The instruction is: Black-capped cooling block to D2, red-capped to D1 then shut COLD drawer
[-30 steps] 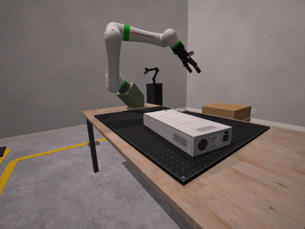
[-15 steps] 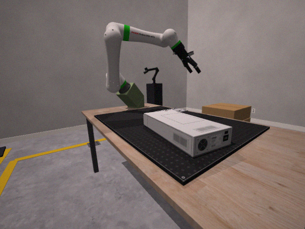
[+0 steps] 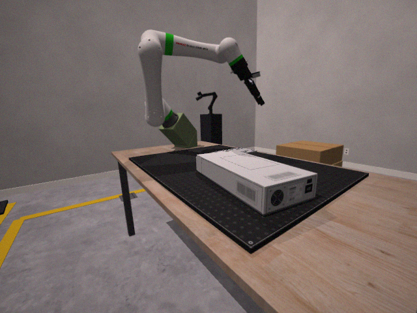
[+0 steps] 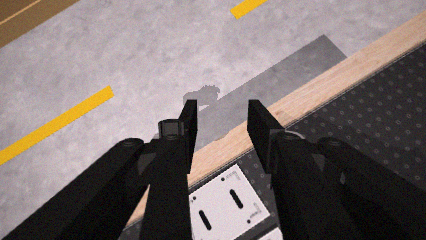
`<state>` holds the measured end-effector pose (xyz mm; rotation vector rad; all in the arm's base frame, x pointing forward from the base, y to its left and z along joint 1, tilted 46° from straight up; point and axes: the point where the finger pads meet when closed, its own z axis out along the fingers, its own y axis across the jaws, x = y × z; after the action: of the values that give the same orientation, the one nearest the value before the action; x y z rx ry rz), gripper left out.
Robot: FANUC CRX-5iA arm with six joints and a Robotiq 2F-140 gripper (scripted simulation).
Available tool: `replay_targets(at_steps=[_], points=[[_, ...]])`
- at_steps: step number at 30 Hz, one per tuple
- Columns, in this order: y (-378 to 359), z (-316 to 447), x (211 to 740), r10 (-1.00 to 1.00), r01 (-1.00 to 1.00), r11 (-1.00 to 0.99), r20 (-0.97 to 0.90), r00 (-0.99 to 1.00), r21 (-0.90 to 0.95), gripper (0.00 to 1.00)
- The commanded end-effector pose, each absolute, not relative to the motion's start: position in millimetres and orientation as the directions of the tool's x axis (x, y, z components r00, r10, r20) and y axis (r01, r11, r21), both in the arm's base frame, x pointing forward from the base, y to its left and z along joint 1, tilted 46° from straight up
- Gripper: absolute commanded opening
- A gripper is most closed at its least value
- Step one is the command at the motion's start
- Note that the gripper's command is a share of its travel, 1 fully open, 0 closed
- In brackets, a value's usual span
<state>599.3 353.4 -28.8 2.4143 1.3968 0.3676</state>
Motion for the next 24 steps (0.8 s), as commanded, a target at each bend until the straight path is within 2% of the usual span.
replay_targets(at_steps=[1, 5, 24], points=[[346.9, -24.5, 595.9, 0.869, 0.784, -0.470, 0.060, 0.491, 0.405, 0.35], [333.5, -19.1, 588.9, 0.820, 0.735, -0.536, 0.047, 0.571, 0.416, 0.35], [277.9, 4.6, 559.2, 0.700, 0.615, -0.647, 0.032, 0.714, 0.451, 0.35]])
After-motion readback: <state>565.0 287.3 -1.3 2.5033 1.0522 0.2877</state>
